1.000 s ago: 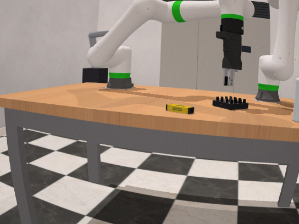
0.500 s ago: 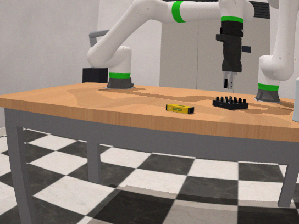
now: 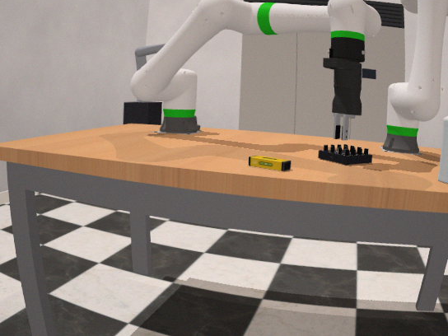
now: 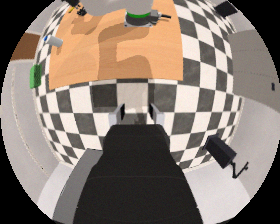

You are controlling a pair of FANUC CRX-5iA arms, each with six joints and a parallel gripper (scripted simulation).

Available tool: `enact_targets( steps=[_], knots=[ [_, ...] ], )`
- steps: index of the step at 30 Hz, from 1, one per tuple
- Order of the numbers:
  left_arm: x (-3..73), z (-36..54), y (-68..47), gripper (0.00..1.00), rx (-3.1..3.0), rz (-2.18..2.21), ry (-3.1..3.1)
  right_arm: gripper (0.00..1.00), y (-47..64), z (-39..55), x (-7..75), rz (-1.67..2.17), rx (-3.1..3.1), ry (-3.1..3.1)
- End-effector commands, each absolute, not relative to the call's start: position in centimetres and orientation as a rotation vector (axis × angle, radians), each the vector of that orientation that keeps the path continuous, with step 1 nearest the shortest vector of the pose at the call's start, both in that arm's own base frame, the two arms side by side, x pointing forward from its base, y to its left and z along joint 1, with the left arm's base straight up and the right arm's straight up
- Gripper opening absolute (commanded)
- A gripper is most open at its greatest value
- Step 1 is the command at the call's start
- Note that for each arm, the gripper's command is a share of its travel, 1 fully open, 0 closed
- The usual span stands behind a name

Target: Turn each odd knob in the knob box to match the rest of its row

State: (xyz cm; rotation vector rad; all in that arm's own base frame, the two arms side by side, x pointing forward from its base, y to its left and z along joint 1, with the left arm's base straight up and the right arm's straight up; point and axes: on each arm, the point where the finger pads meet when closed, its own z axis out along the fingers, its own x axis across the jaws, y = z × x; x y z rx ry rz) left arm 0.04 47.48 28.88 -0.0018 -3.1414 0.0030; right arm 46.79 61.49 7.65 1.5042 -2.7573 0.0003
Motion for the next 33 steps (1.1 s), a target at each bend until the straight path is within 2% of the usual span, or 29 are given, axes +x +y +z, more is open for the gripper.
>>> enact_targets(
  steps=[1, 33],
  knots=[
    [0.06, 28.97, 47.5, 1.0, -0.002, 0.0, -3.142, 0.46, 61.51, 7.25, 46.83, -0.001, 1.506, -2.76],
    [0.06, 28.97, 47.5, 1.0, -0.002, 0.0, -3.142, 0.46, 61.48, 6.29, 46.84, -0.001, 1.506, -2.76]
  ],
)
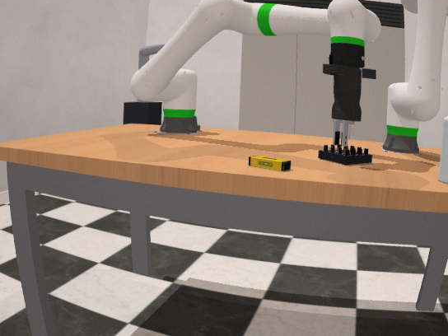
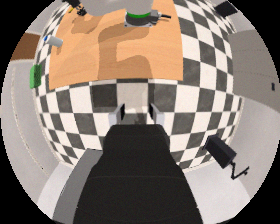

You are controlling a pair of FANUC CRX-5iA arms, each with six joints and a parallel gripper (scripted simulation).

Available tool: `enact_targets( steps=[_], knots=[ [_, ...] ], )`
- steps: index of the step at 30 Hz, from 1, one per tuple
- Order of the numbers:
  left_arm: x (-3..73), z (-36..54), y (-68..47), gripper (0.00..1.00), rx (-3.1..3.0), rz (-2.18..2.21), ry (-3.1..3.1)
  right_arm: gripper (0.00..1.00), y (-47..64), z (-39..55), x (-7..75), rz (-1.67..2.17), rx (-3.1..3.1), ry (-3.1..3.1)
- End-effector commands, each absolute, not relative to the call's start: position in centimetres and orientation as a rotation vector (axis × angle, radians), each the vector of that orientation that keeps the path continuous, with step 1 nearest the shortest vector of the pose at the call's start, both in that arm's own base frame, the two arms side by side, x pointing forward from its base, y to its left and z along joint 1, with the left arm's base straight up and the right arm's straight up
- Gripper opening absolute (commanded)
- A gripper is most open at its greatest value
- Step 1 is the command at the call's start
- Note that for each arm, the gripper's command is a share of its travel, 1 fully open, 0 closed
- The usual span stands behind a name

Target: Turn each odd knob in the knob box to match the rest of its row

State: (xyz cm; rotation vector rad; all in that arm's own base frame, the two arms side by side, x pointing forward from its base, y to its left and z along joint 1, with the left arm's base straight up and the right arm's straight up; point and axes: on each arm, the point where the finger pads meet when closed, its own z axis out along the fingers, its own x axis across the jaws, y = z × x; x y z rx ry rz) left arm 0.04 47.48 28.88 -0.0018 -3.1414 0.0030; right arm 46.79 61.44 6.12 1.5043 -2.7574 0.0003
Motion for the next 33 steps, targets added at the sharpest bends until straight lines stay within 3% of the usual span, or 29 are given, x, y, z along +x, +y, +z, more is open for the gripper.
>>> enact_targets(
  steps=[1, 33],
  knots=[
    [0.1, 29.0, 47.5, 1.0, -0.002, 0.0, -3.142, 0.46, 61.5, 6.3, 46.8, -0.001, 1.506, -2.76],
    [0.1, 29.0, 47.5, 1.0, -0.002, 0.0, -3.142, 0.46, 61.5, 4.9, 46.8, -0.001, 1.506, -2.76]
  ],
)
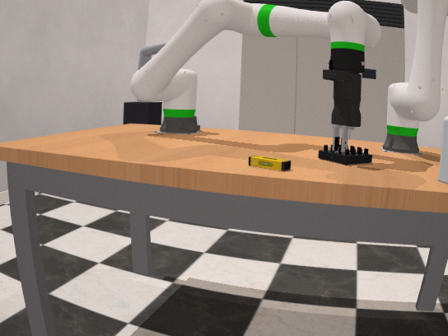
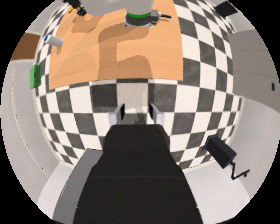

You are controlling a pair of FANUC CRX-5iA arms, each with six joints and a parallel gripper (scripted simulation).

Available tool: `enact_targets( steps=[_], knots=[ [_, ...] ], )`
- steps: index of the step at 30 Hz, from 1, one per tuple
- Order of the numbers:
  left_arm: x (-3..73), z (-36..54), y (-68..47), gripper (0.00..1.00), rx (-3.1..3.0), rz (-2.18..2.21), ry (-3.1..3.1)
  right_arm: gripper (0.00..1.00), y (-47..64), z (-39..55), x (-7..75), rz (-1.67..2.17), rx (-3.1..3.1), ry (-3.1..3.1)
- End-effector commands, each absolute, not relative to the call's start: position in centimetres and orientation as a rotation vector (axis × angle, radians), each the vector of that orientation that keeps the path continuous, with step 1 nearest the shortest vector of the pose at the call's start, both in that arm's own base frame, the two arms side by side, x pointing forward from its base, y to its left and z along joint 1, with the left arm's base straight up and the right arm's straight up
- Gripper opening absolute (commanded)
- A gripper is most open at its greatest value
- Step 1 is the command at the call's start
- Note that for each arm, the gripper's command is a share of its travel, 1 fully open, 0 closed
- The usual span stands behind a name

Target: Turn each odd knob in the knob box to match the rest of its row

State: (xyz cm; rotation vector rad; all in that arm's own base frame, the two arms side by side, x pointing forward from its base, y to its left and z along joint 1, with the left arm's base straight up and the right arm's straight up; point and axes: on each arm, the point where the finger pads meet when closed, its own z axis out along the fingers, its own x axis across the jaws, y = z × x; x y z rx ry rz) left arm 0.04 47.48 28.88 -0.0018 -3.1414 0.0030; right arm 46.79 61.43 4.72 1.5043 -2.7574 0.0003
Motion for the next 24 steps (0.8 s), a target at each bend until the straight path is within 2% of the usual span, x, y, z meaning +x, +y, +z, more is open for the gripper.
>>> enact_targets(
  steps=[1, 2, 3, 24],
  knots=[
    [0.06, 28.97, 47.5, 1.0, -0.002, 0.0, -3.142, 0.46, 61.48, 4.89, 46.84, -0.001, 1.506, -2.76],
    [0.06, 28.97, 47.5, 1.0, -0.002, 0.0, -3.142, 0.46, 61.48, 4.89, 46.84, -0.001, 1.506, -2.76],
    [0.06, 28.97, 47.5, 1.0, -0.002, 0.0, -3.142, 0.3, 61.48, 4.89, 46.84, -0.001, 1.506, -2.76],
    [0.06, 28.97, 47.5, 1.0, -0.002, 0.0, -3.142, 0.3, 61.48, 4.89, 46.84, -0.001, 1.437, -2.796]
  ],
)
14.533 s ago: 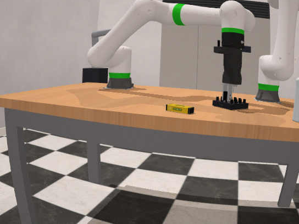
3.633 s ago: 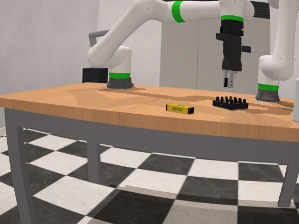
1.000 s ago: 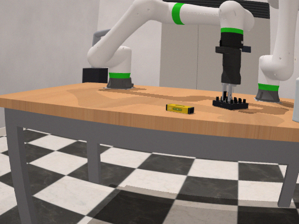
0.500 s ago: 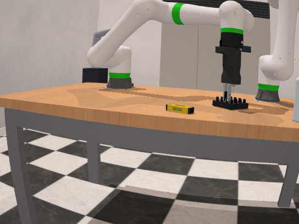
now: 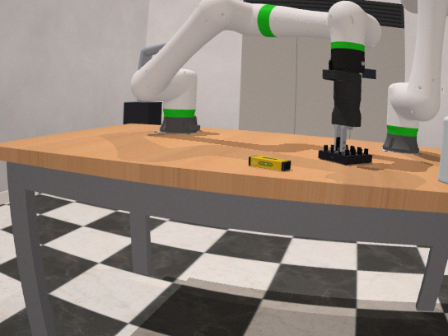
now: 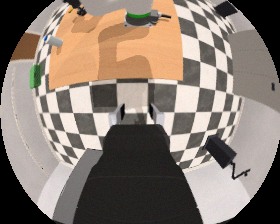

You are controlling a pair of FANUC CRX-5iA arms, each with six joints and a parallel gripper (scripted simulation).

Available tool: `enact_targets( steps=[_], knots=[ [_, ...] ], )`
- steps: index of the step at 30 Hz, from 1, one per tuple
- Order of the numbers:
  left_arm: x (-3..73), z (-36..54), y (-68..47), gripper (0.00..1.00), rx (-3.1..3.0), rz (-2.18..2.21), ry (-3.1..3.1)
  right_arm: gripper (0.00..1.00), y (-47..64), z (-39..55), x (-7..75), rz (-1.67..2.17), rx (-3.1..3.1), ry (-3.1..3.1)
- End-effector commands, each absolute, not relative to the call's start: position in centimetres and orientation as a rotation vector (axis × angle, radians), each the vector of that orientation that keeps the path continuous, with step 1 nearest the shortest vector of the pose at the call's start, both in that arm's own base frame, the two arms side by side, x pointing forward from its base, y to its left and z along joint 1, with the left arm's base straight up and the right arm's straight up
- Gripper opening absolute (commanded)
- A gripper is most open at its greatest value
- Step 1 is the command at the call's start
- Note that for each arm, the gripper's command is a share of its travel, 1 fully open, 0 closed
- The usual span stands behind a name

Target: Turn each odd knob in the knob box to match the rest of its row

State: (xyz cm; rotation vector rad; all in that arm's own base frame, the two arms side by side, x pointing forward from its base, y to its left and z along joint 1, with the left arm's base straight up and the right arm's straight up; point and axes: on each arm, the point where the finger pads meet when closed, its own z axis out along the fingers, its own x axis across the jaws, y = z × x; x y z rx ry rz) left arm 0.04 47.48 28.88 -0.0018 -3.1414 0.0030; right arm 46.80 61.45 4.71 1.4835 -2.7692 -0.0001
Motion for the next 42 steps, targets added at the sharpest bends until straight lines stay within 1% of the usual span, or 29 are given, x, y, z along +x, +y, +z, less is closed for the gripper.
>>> enact_targets(
  steps=[1, 17, 30, 31, 42],
  knots=[
    [0.06, 28.97, 47.5, 1.0, -0.002, 0.0, -3.142, 0.3, 61.48, 4.89, 46.84, -0.001, 1.437, -2.796],
    [0.06, 28.97, 47.5, 1.0, -0.002, 0.0, -3.142, 0.3, 61.48, 4.89, 46.84, -0.002, 0.942, -2.999],
    [0.06, 28.97, 47.5, 1.0, -0.002, 0.0, -3.142, 0.3, 61.48, 4.89, 46.84, -0.002, 0.868, -3.021],
    [0.06, 28.97, 47.5, 1.0, -0.002, 0.0, -3.142, 0.46, 61.48, 4.89, 46.84, -0.002, 0.868, -3.021],
    [0.06, 28.97, 47.5, 1.0, -0.002, 0.0, -3.142, 0.46, 61.48, 4.89, 46.84, -0.002, 0.868, -3.021]
  ],
)
